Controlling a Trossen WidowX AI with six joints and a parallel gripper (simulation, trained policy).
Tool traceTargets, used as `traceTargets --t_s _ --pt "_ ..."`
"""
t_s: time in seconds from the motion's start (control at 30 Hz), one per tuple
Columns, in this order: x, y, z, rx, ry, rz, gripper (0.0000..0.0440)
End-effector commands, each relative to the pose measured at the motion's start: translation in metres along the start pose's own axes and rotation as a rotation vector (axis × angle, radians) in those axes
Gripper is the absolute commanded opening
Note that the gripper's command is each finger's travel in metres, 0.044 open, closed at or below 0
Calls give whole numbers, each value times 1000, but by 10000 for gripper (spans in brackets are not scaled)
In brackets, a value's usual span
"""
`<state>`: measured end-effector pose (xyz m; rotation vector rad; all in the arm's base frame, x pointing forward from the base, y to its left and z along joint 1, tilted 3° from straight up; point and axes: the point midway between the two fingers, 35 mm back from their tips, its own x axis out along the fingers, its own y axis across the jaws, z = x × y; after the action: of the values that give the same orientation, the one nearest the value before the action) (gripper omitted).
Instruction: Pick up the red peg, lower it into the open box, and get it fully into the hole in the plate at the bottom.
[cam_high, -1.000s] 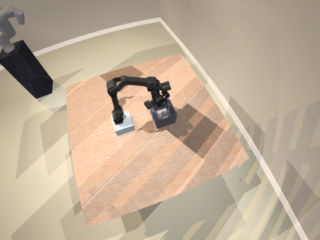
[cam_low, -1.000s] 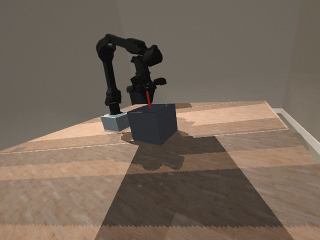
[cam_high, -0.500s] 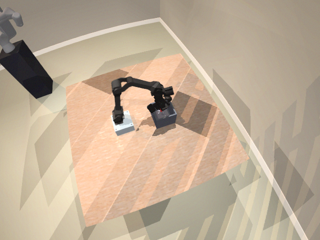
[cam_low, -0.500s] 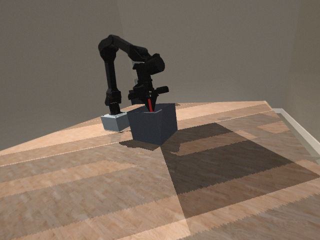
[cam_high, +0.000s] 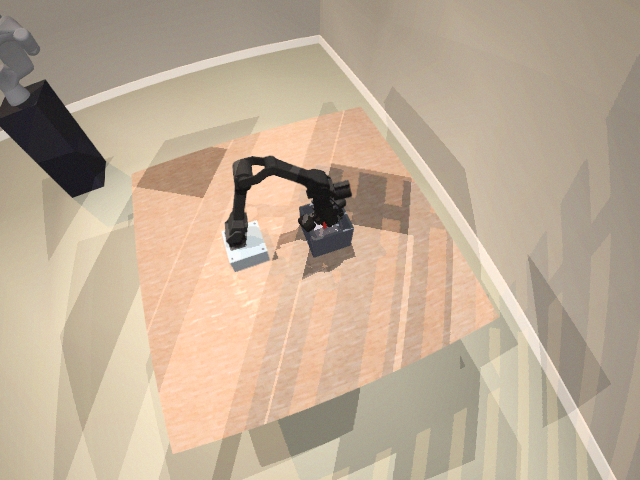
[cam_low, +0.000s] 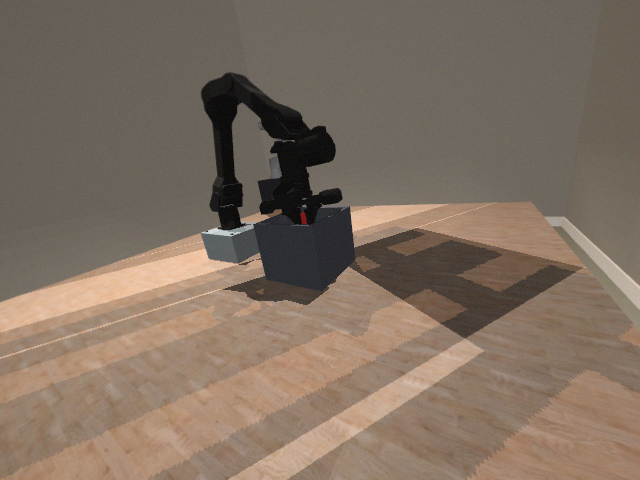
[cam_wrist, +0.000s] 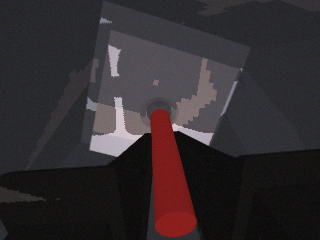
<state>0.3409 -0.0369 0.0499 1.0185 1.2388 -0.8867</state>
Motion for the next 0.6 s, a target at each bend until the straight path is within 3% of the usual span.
traceTargets --t_s 0.0,0.2,0.4,0.57 --pt "10 -1 2 -18 0 -24 9" --pt "18 -4 1 -37 17 -59 115" --pt "15 -3 3 -41 50 -68 116" --pt "6 2 8 -26 98 -50 164"
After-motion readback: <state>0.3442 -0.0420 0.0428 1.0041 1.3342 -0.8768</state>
